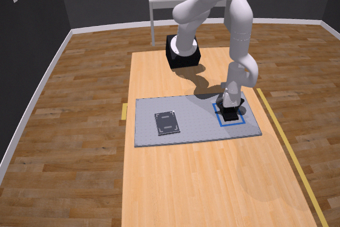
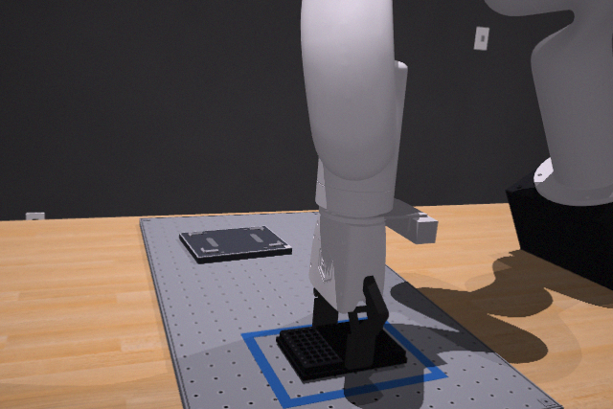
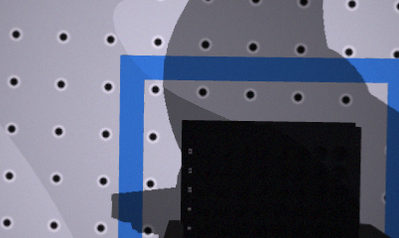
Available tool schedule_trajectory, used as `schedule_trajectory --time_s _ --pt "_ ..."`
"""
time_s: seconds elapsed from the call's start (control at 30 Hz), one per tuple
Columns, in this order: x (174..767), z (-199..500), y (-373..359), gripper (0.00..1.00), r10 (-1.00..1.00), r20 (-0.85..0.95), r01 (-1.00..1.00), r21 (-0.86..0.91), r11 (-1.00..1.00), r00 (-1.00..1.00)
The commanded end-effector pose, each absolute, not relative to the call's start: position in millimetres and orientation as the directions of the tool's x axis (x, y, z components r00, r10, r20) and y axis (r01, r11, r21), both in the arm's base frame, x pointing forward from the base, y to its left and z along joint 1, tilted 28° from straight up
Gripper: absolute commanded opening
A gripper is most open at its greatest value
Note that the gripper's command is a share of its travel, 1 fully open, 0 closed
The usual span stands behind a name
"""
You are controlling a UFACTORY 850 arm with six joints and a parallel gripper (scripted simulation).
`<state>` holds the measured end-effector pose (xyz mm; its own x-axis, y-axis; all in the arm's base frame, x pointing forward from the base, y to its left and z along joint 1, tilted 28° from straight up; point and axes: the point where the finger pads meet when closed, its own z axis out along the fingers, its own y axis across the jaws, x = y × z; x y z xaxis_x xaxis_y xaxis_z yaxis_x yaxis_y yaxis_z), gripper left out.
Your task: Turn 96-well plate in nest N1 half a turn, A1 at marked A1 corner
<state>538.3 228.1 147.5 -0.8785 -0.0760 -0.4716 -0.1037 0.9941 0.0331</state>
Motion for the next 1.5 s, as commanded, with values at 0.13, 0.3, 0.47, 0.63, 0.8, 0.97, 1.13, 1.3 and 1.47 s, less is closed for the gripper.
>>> schedule_trajectory --time_s 0.13,0.3,0.47,0.63,0.8,0.97,1.13,1.3,1.47 --pt "536 153 228 0.0 -0.076 -0.472 -0.104 0.033 0.994 -0.878" --pt "535 155 228 0.0 -0.076 -0.472 -0.104 0.033 0.994 -0.878" --pt "534 158 228 0.0 -0.076 -0.472 -0.104 0.033 0.994 -0.878" --pt "532 161 227 0.0 -0.076 -0.472 -0.104 0.033 0.994 -0.878" --pt "531 163 227 0.0 -0.076 -0.472 -0.104 0.033 0.994 -0.878" --pt "531 163 227 0.0 -0.076 -0.472 -0.104 0.033 0.994 -0.878" --pt "528 167 227 0.0 -0.076 -0.472 -0.104 0.033 0.994 -0.878" --pt "525 175 226 0.0 -0.076 -0.472 -0.104 0.033 0.994 -0.878" --pt "522 179 226 0.0 -0.076 -0.472 -0.104 0.033 0.994 -0.878"
